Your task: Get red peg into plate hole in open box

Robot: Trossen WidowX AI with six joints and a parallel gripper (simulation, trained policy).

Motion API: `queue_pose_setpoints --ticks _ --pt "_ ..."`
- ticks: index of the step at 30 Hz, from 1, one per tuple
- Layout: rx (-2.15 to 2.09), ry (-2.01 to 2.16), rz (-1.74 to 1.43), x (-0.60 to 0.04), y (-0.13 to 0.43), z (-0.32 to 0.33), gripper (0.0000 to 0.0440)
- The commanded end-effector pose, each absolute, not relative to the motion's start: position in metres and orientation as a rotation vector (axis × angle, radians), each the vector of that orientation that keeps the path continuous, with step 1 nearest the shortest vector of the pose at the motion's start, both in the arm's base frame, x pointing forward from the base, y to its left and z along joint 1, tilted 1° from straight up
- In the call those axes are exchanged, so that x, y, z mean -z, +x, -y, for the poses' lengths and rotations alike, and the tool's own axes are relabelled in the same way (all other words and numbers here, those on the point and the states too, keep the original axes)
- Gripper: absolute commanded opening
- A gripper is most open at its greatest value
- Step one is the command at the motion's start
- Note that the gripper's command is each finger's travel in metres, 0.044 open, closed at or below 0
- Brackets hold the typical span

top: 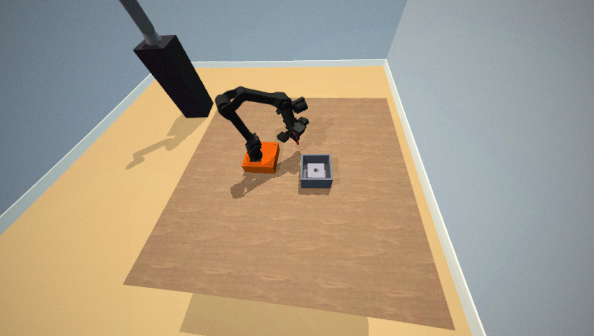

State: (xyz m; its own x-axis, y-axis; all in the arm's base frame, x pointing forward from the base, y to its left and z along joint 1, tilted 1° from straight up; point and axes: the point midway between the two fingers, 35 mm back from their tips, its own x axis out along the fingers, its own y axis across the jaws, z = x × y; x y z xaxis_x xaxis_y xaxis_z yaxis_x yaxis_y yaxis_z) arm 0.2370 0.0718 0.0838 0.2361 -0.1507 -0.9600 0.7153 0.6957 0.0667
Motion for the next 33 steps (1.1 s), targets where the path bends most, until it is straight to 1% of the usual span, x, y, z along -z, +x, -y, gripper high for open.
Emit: queue_pose_setpoints --ticks 1,16,33 --pt "0.639 0.554 -1.157 -0.103 0.25 -0.061 0.0" --pt "0.723 0.592 -1.103 -0.119 0.282 -0.006 0.0" --pt "0.812 0.668 -1.056 -0.109 0.311 0.051 0.0001"
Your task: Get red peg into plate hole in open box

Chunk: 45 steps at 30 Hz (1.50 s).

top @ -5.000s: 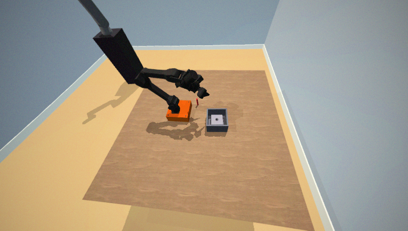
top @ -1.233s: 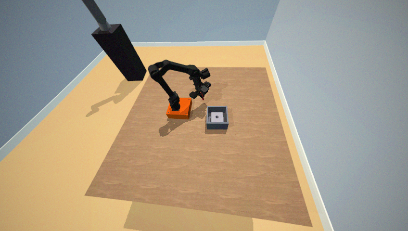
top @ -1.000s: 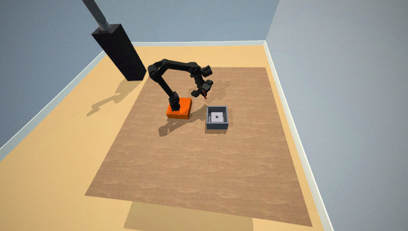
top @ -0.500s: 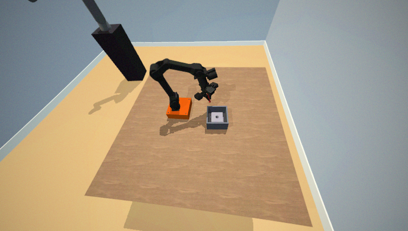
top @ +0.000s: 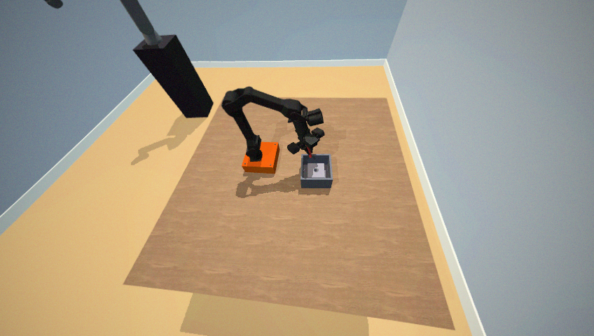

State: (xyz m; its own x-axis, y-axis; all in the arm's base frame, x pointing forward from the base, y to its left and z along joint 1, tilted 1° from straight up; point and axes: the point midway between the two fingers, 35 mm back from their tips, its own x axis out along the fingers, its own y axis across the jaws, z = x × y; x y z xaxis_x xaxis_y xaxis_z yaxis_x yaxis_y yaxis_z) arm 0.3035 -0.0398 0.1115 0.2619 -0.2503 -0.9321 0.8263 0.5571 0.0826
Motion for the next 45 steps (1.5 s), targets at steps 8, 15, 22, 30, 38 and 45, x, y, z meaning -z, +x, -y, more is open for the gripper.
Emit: queue_pose_setpoints --ticks 8,15,22,30,38,45 --pt "0.841 0.706 -1.051 -0.099 0.323 0.073 0.0006" --pt "0.853 0.731 -1.075 -0.085 0.331 0.085 0.0009" --pt "0.859 0.732 -1.118 -0.062 0.336 0.09 0.0022" --pt "0.855 0.685 -1.179 -0.044 0.339 0.097 0.016" --pt "0.84 0.645 -1.161 -0.05 0.362 0.112 0.0348" --pt "0.834 0.616 -1.125 -0.059 0.381 0.127 0.044"
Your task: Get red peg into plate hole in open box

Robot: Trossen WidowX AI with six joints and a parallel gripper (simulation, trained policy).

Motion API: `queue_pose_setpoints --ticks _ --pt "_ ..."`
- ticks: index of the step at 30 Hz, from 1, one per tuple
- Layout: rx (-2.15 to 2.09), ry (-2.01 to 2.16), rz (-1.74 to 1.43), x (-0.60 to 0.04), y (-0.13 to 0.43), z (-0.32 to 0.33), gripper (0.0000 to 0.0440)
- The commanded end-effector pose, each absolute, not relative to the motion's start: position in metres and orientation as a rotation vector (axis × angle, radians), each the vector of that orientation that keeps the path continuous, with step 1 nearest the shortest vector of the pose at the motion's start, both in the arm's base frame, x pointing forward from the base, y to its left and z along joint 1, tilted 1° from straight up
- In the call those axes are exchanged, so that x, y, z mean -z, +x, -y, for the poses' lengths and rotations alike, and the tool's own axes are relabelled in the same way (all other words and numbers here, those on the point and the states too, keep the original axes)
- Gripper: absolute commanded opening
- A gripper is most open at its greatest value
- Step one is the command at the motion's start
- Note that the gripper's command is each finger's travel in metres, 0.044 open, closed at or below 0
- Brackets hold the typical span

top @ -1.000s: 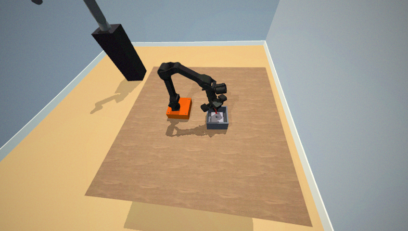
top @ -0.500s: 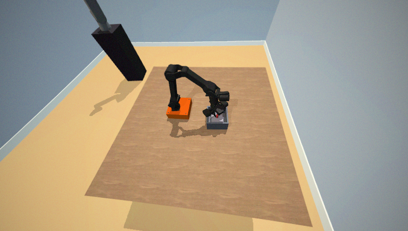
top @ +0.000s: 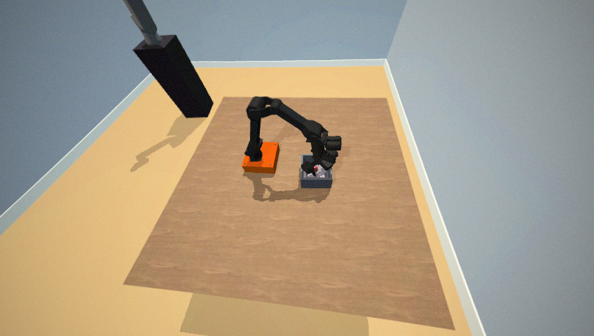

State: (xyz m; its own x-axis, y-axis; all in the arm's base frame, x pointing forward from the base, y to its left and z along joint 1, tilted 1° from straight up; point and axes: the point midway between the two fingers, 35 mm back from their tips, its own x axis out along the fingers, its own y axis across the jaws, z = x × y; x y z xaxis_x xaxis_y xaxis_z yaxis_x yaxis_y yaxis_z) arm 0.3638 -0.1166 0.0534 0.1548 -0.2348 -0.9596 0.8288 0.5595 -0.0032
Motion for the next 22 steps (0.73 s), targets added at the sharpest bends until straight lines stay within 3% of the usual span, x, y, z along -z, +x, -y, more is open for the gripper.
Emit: queue_pose_setpoints --ticks 1,22 --pt "0.834 0.615 -1.114 -0.061 0.384 0.13 0.044" --pt "0.864 0.598 -0.995 -0.083 0.408 0.163 0.044"
